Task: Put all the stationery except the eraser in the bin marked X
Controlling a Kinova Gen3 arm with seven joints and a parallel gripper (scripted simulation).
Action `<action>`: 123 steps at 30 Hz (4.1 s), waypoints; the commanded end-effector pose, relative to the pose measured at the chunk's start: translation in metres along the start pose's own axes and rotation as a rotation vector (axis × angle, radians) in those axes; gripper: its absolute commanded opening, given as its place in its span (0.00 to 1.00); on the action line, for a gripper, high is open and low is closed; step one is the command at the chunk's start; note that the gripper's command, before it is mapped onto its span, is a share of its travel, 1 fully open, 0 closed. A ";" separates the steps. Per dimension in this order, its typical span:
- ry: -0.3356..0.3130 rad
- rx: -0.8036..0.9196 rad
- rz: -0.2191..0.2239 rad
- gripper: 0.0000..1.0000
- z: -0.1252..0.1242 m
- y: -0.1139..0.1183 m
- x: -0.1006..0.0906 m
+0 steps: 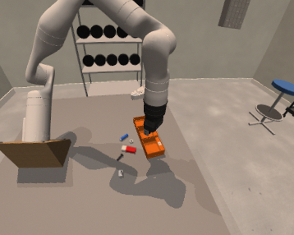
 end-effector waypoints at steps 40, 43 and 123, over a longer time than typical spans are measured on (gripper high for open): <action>0.009 1.902 -0.031 0.31 0.025 0.031 0.047; 0.007 2.051 -0.032 0.31 0.025 0.031 0.047; -0.002 2.241 -0.029 0.31 0.026 0.030 0.106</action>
Point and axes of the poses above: the point where the finger pads meet when closed, its own x axis out along the fingers, its own y axis across the jaws, z = x × y, the point moved 9 cm from there along -x, back along the fingers, and after that the axes turned 5 degrees about x, right-handed, at the moved point
